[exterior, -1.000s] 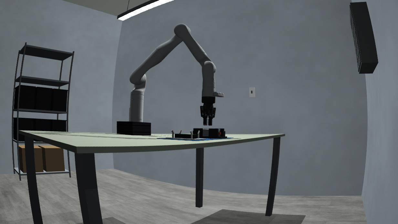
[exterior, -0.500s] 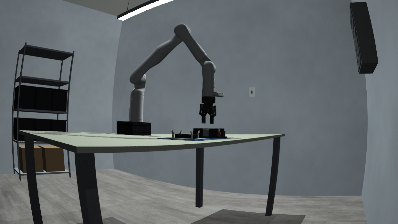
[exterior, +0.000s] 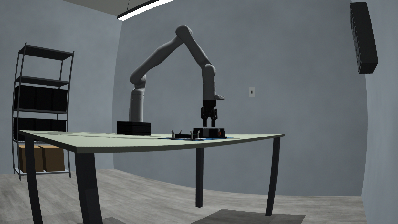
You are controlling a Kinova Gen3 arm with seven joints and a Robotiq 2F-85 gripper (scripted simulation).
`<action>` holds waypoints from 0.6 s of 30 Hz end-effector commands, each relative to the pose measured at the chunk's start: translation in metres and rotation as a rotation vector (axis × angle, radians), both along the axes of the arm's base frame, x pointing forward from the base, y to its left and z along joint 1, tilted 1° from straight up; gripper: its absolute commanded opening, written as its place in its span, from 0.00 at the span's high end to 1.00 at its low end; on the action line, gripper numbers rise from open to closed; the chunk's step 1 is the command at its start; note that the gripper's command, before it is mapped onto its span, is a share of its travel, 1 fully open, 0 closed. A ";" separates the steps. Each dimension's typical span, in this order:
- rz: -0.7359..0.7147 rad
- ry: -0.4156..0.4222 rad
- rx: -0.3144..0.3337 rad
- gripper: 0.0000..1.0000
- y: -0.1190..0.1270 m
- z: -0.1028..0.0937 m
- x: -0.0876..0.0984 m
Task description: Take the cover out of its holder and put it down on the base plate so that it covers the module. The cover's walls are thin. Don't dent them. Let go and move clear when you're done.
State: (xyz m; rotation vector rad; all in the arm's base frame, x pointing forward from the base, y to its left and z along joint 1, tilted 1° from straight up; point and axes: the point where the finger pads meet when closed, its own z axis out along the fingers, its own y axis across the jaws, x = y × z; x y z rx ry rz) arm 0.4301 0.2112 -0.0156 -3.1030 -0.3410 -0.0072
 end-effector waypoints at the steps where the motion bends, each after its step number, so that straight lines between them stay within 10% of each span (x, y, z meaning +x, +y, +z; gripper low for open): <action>1: 0.000 0.013 -0.007 0.00 -0.001 -0.020 -0.004; 18: 0.000 0.009 -0.005 0.00 0.000 -0.033 -0.003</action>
